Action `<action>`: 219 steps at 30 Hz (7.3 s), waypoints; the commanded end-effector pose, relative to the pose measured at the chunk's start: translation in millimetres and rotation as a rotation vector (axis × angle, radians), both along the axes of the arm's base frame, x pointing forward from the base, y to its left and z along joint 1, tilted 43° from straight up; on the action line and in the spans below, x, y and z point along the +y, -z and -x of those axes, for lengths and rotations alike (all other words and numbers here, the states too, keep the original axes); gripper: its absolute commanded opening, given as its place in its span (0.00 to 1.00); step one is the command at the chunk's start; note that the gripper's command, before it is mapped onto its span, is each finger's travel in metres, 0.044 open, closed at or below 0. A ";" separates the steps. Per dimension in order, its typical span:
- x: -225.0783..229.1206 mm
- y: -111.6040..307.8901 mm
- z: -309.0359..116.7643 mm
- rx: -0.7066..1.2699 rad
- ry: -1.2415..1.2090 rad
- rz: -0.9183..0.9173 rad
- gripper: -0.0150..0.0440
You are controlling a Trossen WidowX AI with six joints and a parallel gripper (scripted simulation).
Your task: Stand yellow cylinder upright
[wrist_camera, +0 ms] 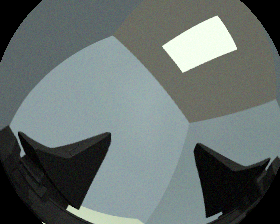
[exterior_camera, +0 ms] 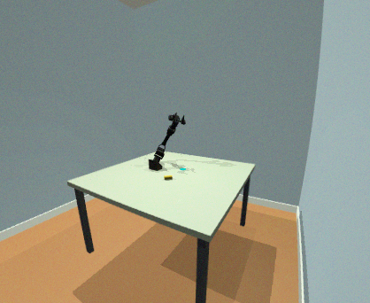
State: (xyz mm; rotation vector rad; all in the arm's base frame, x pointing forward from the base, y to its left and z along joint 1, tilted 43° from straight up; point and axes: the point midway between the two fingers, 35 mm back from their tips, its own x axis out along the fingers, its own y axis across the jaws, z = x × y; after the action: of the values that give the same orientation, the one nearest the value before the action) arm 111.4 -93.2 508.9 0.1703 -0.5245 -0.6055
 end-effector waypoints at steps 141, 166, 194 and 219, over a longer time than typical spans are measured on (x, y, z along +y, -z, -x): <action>23.3 595.7 -192.7 1.558 -1.855 0.251 0.43; -30.9 538.0 -196.6 1.562 -1.853 0.251 0.43; -6.3 474.3 -198.5 1.652 -1.755 -0.031 0.43; 45.7 413.9 -187.9 1.733 -1.598 -0.407 0.43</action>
State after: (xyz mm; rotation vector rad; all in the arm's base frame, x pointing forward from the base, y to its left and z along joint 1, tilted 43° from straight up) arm 301.9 -54.9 86.2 0.2636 1.3816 0.8558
